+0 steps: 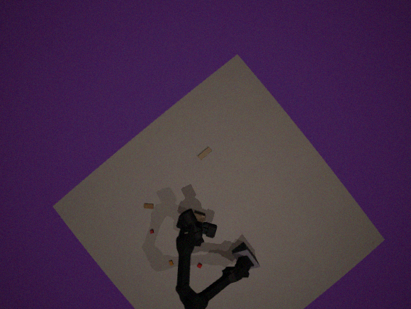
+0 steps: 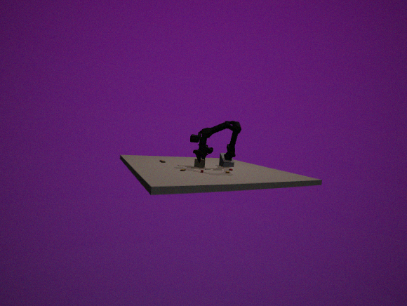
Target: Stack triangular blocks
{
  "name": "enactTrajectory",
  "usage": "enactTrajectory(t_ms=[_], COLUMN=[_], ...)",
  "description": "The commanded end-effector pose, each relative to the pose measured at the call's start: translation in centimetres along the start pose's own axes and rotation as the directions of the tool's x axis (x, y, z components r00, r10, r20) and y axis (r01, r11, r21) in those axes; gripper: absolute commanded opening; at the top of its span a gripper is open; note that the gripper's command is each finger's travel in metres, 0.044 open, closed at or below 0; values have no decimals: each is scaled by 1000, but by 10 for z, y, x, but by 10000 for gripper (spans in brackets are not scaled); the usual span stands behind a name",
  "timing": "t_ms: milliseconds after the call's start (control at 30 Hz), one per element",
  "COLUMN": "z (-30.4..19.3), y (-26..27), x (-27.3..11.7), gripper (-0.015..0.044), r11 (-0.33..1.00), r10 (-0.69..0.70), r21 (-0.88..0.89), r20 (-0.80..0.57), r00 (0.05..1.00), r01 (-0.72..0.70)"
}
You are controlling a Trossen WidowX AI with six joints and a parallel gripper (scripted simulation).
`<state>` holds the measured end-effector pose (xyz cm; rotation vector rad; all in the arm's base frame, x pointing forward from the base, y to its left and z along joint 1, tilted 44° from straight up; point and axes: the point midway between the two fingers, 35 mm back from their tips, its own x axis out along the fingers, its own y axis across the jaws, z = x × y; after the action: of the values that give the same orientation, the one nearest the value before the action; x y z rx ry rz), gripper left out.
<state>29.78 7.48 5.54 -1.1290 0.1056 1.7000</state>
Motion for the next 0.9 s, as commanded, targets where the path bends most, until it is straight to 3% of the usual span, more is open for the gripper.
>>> enactTrajectory(t_ms=[0, 167, 467, 733, 867], z=[0, 0, 0, -2, -1], y=[0, 0, 0, -1, 0], x=[0, 0, -2, -101, -110], gripper=[315, 440, 440, 440, 440], r11=[1000, 1000, 1000, 1000, 1000], r10=[0, 0, 0, 4, 3], r21=[0, 0, 0, 1, 1], r20=[0, 0, -1, -4, -2], r00=[1000, 1000, 1000, 1000, 1000], r01=[0, 0, 0, -4, -3])
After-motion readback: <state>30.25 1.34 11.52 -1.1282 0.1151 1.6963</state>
